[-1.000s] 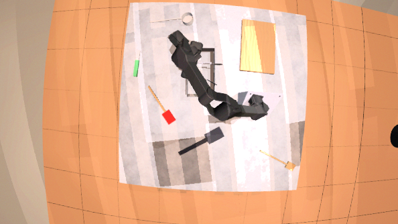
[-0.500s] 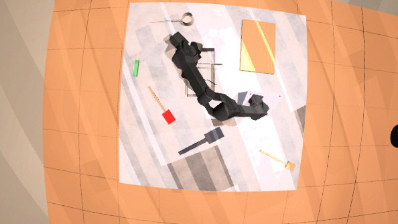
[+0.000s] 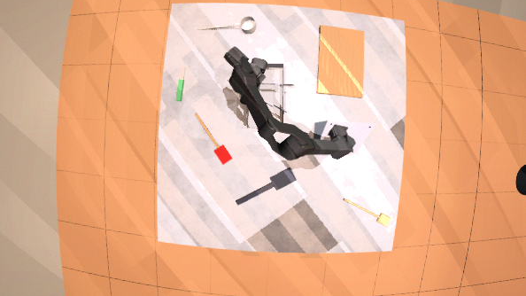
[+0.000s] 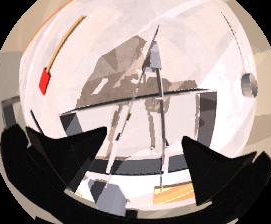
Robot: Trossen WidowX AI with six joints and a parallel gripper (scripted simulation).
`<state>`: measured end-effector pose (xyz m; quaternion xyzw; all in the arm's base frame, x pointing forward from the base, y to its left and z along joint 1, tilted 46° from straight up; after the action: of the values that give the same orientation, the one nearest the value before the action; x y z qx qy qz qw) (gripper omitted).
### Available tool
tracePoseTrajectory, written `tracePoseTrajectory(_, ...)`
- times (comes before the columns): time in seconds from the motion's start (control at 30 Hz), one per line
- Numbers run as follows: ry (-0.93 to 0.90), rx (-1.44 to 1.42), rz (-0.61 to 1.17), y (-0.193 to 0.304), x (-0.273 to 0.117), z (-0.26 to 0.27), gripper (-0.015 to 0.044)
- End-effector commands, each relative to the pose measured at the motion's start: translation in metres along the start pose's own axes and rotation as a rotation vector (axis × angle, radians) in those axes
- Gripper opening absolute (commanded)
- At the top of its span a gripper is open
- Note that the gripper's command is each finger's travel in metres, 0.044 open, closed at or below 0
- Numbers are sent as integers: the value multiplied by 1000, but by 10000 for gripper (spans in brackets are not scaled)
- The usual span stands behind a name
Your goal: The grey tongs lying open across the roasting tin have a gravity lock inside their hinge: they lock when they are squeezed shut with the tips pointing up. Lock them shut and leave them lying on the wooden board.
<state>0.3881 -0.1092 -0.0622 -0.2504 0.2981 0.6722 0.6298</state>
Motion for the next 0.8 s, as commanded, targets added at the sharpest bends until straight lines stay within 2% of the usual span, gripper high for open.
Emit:
tracePoseTrajectory(0.0, -5, 5, 4, 1, 8, 0, 440)
tracePoseTrajectory(0.77, -8, 4, 5, 2, 46, 1, 440)
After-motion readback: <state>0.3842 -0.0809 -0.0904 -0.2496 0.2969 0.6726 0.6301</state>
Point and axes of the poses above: the point midway between the two fingers, 35 mm back from their tips, its own x axis out along the fingers, its own z axis across the jaws, y = z × x, the point moved 8 cm from there along -x, back along the fingers, and after that the axes turned 2 degrees about -x, right-handed, at the moved point
